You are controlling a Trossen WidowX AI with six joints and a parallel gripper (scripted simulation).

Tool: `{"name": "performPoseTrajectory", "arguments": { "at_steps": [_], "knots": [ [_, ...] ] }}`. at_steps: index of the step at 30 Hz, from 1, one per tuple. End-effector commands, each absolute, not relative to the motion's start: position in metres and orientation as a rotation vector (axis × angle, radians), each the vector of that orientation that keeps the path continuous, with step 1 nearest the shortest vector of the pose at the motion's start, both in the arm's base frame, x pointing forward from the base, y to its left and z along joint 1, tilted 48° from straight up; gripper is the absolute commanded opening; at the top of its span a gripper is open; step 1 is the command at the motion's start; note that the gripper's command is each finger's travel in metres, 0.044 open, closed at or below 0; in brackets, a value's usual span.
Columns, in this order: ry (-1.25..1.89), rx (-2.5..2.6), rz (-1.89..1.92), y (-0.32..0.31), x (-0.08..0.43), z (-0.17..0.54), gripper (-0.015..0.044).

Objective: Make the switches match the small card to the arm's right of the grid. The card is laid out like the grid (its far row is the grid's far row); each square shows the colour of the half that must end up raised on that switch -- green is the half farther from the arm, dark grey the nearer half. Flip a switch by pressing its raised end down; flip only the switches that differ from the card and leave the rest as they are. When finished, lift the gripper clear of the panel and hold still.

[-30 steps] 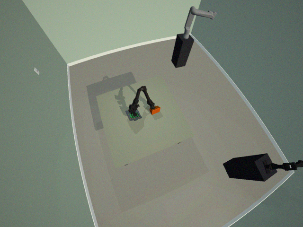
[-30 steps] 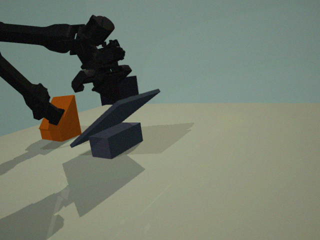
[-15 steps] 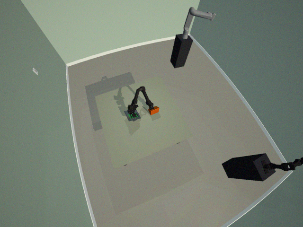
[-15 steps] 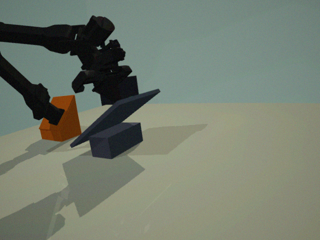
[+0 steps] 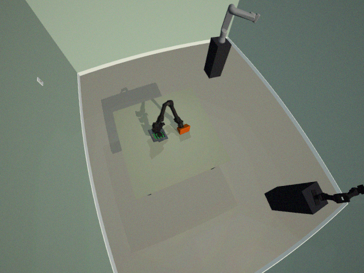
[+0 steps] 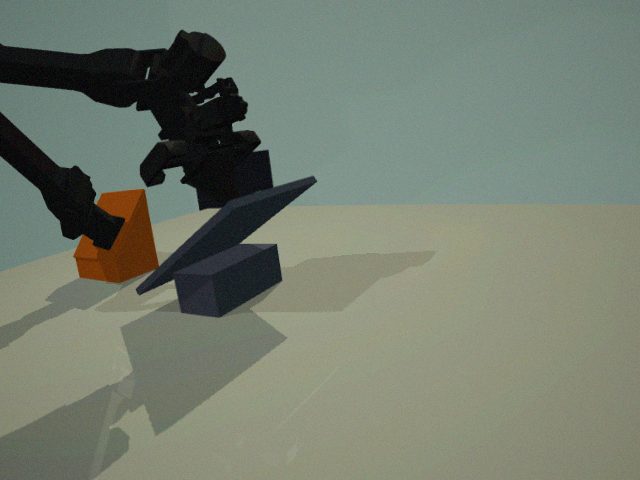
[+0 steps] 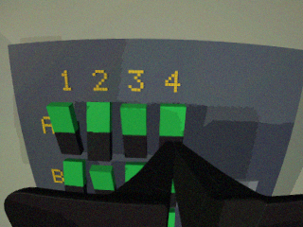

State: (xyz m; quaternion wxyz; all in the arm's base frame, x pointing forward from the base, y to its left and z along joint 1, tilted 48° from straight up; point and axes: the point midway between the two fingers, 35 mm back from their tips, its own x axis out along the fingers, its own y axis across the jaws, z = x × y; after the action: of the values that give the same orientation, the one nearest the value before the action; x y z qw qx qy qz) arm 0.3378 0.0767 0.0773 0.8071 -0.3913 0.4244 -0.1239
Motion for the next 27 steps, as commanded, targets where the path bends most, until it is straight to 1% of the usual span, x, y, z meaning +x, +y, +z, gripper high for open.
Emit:
{"name": "performPoseTrajectory", "arguments": {
  "at_steps": [1,4,9,15,19,22,27],
  "knots": [
    [0.912,-0.841,-0.261,0.076,0.338,0.076,0.0000],
    [0.914,-0.835,-0.264,0.082,0.334,0.081,0.0000],
    [0.940,-0.838,-0.270,0.112,0.302,0.113,0.0000],
    [0.940,-0.839,-0.270,0.112,0.299,0.114,0.0000],
    [0.941,-0.839,-0.270,0.102,0.283,0.108,0.0000],
    [0.942,-0.839,-0.271,0.101,0.284,0.107,0.0000],
    [0.963,-0.837,-0.283,0.083,0.304,0.087,0.0000]
  ]
}}
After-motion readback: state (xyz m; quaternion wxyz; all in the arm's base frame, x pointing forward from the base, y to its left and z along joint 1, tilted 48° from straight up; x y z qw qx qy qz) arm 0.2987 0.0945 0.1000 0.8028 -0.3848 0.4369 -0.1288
